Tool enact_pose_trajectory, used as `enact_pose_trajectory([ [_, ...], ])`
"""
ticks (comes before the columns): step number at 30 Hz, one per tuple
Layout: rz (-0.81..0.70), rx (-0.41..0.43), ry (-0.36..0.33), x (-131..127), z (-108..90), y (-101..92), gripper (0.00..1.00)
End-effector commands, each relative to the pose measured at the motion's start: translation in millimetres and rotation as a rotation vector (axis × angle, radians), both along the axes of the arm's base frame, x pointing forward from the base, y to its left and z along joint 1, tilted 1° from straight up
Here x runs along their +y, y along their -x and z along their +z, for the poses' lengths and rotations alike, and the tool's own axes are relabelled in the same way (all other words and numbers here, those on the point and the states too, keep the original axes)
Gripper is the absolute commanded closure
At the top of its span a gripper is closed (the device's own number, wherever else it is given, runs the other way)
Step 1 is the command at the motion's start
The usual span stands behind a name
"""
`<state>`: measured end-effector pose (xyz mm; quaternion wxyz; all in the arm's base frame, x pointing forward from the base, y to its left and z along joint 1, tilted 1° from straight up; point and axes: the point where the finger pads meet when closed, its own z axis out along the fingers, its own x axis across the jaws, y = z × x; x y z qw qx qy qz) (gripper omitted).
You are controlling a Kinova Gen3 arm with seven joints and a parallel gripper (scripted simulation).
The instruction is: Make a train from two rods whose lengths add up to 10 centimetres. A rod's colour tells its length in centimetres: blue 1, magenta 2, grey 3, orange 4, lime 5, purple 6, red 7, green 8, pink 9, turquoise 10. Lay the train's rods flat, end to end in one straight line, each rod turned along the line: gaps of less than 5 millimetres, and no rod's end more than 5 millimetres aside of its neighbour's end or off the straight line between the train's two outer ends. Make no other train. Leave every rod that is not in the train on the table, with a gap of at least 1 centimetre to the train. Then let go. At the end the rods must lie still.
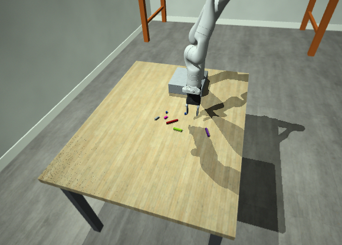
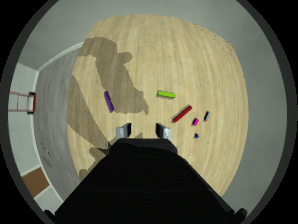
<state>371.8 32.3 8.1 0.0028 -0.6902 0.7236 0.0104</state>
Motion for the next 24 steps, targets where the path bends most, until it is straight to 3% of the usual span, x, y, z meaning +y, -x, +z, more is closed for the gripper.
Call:
enact_pose_trajectory([
  [1,-0.003,0.004,-0.002,0.8,0.3,0.4,0.0],
  [17,-0.012,0.001,-0.002,-2.7,0.8,-2.9,0.0],
  [20,-0.067,0.002,-0.002,-23.7,0.9,-9.8,0.0],
  [24,-0.184,0.002,-0.002,-71.0,1.5,-19.7,0.0],
])
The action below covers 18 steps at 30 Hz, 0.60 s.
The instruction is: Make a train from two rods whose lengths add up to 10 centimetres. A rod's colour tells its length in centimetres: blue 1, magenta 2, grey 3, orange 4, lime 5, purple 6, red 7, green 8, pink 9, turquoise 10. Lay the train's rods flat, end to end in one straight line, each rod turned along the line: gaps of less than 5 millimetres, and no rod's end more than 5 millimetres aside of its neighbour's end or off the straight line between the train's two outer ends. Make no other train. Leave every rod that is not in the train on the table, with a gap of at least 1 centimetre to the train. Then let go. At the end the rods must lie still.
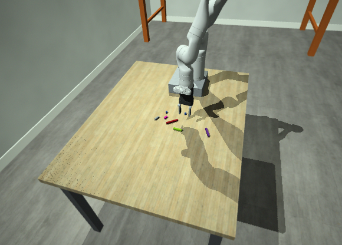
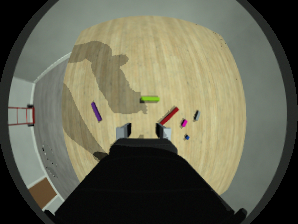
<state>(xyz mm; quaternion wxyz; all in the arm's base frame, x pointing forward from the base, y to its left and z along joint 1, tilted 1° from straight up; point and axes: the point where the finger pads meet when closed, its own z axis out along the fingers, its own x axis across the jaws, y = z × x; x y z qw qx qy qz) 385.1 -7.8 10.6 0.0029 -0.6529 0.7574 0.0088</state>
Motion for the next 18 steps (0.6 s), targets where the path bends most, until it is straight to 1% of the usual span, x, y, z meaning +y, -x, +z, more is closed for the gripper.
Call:
enact_pose_trajectory([
  [1,-0.107,0.004,-0.004,-41.1,-0.8,-8.0,0.0],
  [2,-0.132,0.004,-0.004,-51.4,-0.6,-9.0,0.0],
  [4,-0.132,0.004,-0.004,-51.4,-0.6,-9.0,0.0],
  [6,-0.207,0.005,-0.003,-84.0,0.1,-10.7,0.0],
  [14,-0.375,0.008,0.0,-159.5,2.2,-3.9,0.0],
  [16,-0.396,0.009,0.001,-169.0,2.5,-2.0,0.0],
  [18,-0.395,0.009,0.001,-168.9,2.5,-2.6,0.0],
])
